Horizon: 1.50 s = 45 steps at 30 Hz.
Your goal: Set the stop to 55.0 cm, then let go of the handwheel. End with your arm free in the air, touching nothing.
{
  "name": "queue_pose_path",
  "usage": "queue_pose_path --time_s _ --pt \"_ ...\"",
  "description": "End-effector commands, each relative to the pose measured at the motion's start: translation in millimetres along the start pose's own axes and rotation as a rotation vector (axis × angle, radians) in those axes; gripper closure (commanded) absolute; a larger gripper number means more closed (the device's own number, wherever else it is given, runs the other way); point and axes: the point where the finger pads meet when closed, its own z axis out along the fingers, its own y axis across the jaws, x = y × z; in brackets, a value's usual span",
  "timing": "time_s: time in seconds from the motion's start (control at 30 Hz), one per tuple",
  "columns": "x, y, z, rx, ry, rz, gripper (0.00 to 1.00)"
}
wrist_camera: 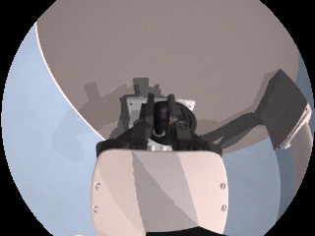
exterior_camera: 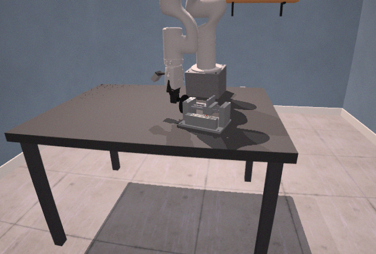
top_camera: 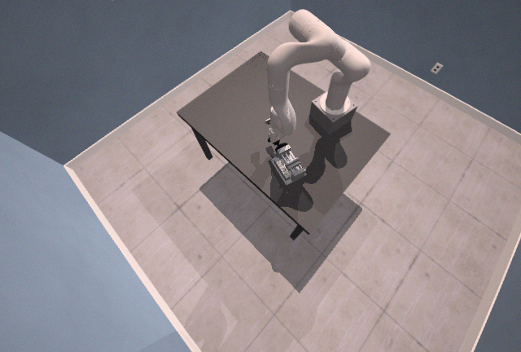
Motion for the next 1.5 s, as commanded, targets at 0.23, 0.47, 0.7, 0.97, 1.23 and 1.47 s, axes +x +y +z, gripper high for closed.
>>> queue_pose_path --time_s 0.23,0.47,0.7,0.97,1.23,1.47 --pt "0 -14 19 -0.002 -0.001 0.0 0.94" --pt "0 -14 30 -0.002 -0.001 0.0 0.94" --pt "0 -8 45 -0.002 -0.001 0.0 0.94" --pt "0 6 56 -0.002 -0.001 0.0 0.94" --pt "0 18 58 -0.002 -0.001 0.0 0.94" --pt "0 30 55 -0.002 -0.001 0.0 0.94"
